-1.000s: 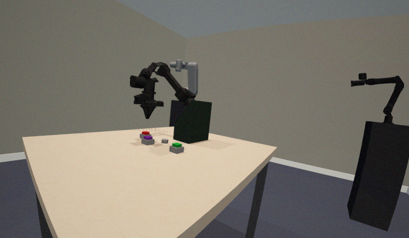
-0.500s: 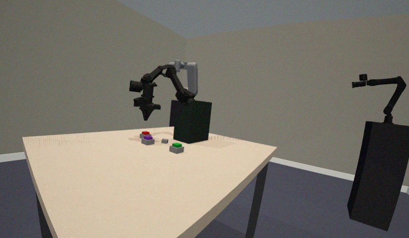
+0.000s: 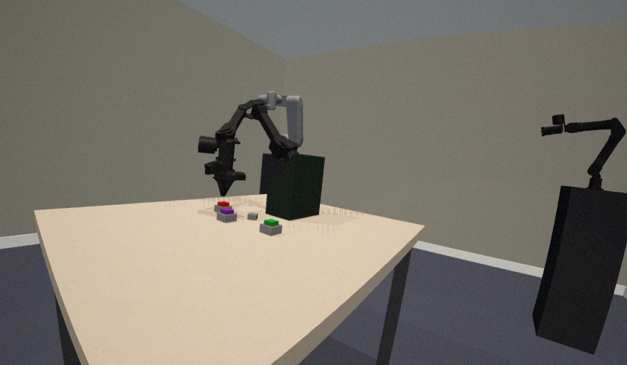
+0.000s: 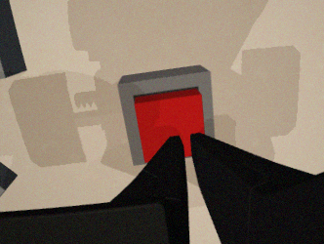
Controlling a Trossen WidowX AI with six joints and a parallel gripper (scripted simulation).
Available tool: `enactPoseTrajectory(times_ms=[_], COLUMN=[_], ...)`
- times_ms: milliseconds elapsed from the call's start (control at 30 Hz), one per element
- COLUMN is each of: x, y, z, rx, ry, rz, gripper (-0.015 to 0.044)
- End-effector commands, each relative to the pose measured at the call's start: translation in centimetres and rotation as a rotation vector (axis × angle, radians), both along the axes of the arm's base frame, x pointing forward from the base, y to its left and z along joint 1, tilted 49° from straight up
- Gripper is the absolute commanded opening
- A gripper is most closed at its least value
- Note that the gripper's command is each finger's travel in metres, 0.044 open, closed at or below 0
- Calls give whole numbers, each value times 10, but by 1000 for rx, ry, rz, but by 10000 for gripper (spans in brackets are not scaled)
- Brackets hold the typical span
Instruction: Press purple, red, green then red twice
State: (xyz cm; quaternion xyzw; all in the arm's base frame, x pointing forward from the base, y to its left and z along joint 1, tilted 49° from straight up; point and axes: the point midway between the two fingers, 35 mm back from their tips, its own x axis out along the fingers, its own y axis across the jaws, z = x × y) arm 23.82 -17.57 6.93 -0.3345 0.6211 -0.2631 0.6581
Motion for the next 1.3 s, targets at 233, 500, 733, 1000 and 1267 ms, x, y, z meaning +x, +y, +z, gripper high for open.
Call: enactPoseTrajectory(times_ms=[233,500,733,1000,1267], x=[0,0,0,0,0], y=[-14,-20,-20,-20,-20], z=[-16,-21,-21,-21,-21], rx=[5,4,4,4,4], ry=[17,17,17,17,17], rz=[3,3,3,3,3], gripper=[20,20,20,20,20])
